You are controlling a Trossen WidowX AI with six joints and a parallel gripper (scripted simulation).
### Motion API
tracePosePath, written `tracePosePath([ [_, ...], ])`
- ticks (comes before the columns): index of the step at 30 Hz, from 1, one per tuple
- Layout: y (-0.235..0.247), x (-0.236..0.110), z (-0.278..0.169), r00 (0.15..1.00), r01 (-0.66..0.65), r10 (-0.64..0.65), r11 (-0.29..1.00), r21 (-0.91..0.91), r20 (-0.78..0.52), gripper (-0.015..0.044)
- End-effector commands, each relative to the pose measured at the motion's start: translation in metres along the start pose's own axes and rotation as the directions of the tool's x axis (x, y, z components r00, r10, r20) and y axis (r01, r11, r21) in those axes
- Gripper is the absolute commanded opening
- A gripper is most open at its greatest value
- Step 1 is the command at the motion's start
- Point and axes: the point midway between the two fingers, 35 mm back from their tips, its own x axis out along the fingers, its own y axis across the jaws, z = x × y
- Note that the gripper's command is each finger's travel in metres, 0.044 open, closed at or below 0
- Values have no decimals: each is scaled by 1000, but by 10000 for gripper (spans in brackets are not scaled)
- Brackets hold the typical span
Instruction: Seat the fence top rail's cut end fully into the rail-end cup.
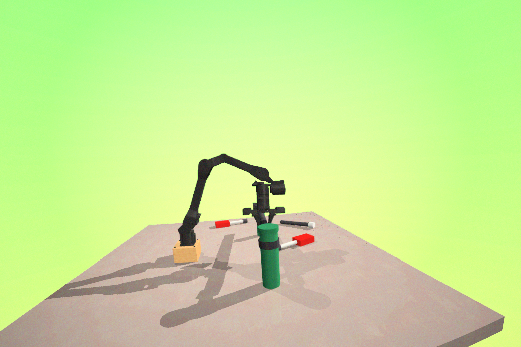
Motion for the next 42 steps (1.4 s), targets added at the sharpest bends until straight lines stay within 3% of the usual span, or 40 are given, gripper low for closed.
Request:
tracePosePath([
  [1, 0, -2, -6, 1000, 6, -6, 1000, 2, -14, 0],
  [42, 0, 0, 0, 1000, 1, -1, 1000, 0, 0, 0],
])
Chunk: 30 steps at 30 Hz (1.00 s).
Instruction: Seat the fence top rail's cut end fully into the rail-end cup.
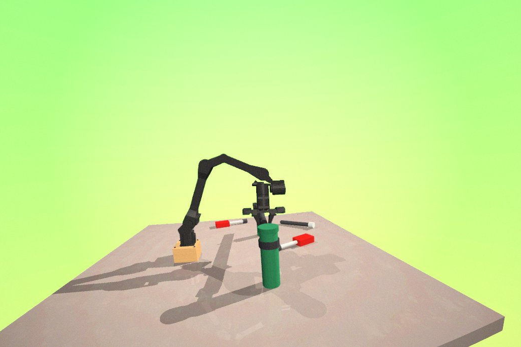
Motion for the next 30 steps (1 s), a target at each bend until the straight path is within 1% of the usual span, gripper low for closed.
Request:
tracePosePath([
  [1, 0, 0, 0, 1000, 0, 0, 1000, 0, 0, 0],
  [30, 2, -2, -3, 1000, -2, 2, 1000, 6, -9, 0],
])
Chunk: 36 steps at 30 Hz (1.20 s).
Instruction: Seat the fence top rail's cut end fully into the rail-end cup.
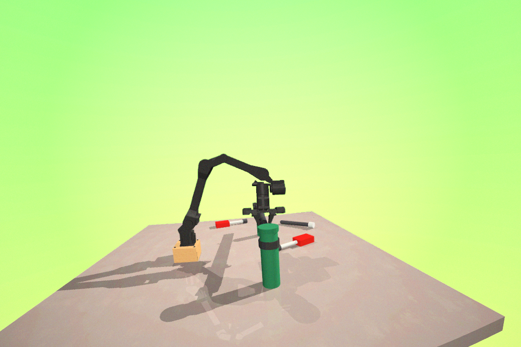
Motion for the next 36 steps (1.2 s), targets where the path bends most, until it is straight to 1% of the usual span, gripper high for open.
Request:
tracePosePath([
  [1, 2, -2, -3, 1000, -1, 1, 1000, 6, -9, 0],
  [36, 3, -4, -8, 1000, -2, 2, 1000, 7, -13, 0],
])
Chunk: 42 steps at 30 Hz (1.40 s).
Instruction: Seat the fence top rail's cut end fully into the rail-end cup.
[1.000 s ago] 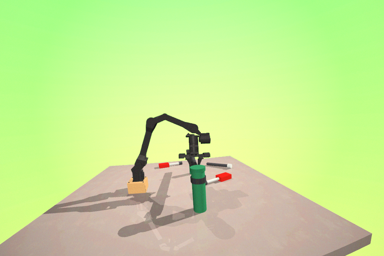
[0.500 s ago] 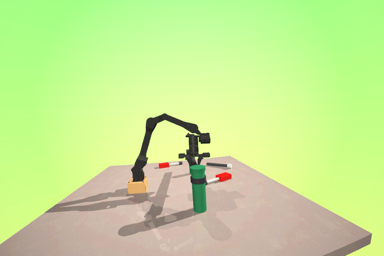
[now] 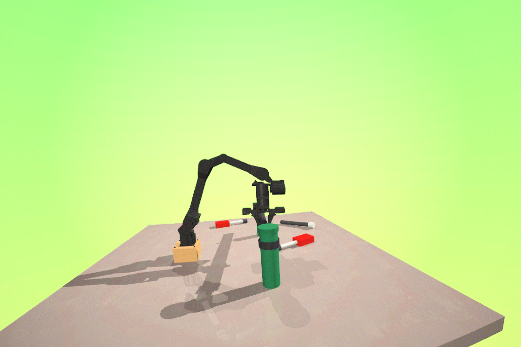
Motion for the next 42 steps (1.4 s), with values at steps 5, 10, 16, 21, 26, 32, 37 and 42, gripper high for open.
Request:
tracePosePath([
  [5, 2, -3, -8, 1000, 1, -1, 1000, 4, -14, 0],
  [10, 3, -4, -9, 1000, 1, -1, 1000, 4, -14, 0],
  [16, 0, 0, 0, 1000, 0, 0, 1000, -1, 4, 0],
  [21, 0, 0, -1, 1000, 0, 0, 1000, -1, 4, 0],
  [26, 0, 0, -4, 1000, 0, 0, 1000, -1, 3, 0],
  [32, 1, 0, -8, 1000, 0, 0, 1000, -1, 3, 0],
  [37, 2, 0, -10, 1000, 0, 0, 1000, -1, 3, 0],
  [42, 2, 0, -13, 1000, 0, 0, 1000, -1, 3, 0],
])
